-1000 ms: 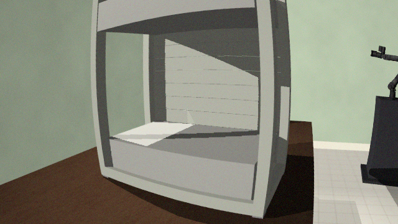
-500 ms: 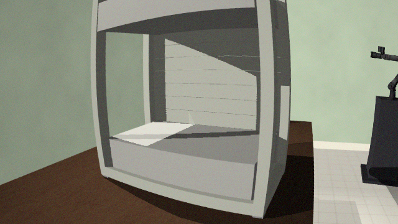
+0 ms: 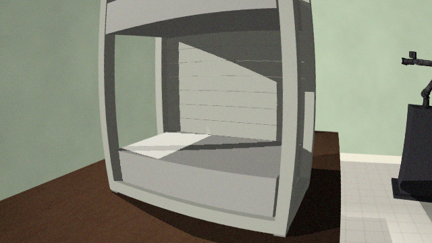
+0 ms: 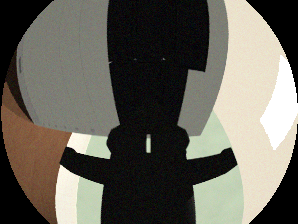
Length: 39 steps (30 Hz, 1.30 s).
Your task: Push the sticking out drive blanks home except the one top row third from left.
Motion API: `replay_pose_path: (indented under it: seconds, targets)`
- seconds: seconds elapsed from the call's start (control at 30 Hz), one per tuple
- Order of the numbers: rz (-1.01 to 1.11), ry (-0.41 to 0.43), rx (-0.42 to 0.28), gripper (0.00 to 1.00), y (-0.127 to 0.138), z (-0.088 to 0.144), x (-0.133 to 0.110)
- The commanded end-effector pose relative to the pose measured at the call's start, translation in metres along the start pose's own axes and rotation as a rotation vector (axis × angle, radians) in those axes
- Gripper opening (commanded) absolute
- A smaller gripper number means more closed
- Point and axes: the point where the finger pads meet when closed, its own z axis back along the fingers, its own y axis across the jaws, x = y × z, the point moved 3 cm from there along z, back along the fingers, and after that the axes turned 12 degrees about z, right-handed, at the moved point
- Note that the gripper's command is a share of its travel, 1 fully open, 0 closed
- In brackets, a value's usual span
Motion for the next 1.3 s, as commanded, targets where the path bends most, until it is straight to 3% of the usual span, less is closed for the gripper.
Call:
replay_pose_path:
  seconds: [0.0,0.97,1.2,1.27]
  targets:
    - [0.001,0.0,0.007,0.0,0.003,-0.003,0.001]
    - [0.001,0.0,0.007,0.0,0.003,-0.005,0.0]
    - [0.001,0.0,0.007,0.0,0.003,0.013,0.0]
    - [0.001,0.0,0.007,0.0,0.003,0.027,0.0]
